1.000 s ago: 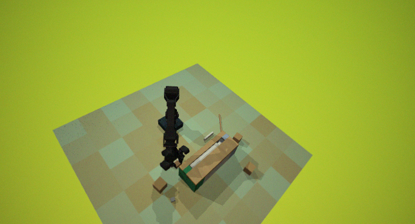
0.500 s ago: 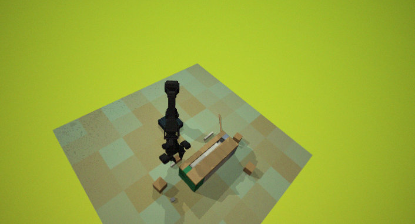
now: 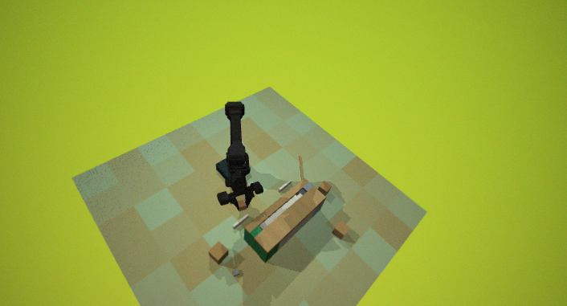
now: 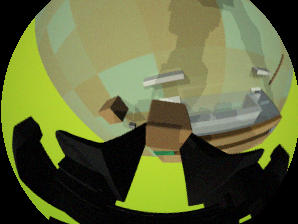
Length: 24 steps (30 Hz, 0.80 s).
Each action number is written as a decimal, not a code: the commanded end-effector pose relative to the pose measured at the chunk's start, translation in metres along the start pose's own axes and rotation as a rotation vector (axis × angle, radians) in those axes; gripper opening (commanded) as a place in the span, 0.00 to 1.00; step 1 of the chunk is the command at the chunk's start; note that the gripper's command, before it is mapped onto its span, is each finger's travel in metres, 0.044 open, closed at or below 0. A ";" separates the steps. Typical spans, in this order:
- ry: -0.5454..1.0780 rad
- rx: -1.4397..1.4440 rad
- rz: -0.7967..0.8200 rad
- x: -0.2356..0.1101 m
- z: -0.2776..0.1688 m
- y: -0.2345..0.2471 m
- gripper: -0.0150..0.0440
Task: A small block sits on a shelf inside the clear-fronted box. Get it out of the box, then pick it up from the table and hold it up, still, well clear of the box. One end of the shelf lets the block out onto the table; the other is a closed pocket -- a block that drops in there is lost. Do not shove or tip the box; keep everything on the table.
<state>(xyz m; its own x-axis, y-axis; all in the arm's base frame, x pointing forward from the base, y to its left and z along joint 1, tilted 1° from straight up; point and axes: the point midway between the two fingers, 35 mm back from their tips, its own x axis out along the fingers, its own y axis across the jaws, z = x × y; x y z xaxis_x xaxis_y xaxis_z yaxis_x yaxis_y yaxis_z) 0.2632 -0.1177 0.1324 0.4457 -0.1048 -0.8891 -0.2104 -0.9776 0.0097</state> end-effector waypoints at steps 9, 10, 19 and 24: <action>0.053 0.192 0.083 -0.042 0.013 -0.005 0.25; 0.053 0.192 0.083 -0.042 0.013 -0.005 0.25; 0.053 0.192 0.083 -0.042 0.013 -0.005 0.25; 0.053 0.192 0.083 -0.042 0.013 -0.005 0.25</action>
